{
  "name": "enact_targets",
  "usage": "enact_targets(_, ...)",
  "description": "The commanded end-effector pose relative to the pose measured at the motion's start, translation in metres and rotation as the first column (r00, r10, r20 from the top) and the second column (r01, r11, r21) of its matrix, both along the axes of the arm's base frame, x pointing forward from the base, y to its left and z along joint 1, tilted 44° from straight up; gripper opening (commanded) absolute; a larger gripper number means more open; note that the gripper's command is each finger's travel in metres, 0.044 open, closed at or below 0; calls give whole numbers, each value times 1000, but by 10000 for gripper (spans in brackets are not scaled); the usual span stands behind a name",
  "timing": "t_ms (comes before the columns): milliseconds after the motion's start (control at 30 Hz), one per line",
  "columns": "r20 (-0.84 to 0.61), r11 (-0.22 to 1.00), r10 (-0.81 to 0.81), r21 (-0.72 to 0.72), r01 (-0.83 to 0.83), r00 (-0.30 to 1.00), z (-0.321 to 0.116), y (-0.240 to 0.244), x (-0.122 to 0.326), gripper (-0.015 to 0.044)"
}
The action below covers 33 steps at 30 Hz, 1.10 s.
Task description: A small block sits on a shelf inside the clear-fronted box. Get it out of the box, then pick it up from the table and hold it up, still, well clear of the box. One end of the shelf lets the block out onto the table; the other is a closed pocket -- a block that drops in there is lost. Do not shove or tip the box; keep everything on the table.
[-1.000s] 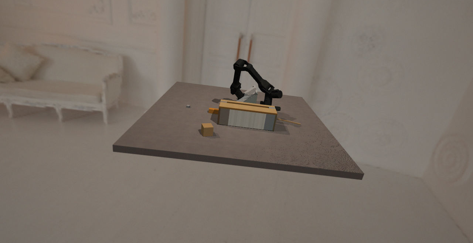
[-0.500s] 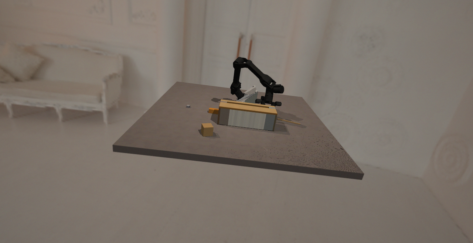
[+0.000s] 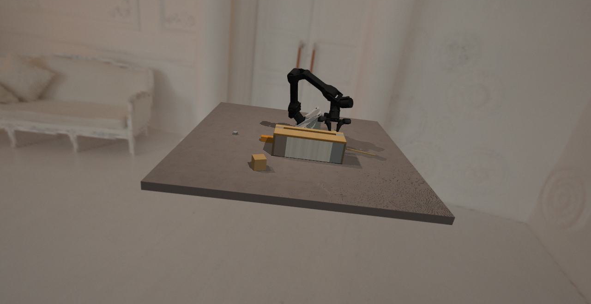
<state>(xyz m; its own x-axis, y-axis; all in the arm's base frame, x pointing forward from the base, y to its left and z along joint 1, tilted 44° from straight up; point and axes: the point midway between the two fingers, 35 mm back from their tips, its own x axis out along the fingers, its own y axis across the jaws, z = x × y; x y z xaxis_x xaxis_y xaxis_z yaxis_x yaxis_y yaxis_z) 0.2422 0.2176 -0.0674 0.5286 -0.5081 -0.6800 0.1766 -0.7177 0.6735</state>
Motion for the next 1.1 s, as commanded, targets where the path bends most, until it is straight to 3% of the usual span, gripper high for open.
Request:
enact_targets(0, -46, 998, 65, -2, -65, 997, 17, 5, -9, 0)
enact_targets(667, -236, 932, 354, 7, -363, 905, 85, 8, -52, 0)
enact_targets(1067, -242, 928, 364, 8, -373, 900, 87, 8, -54, 0)
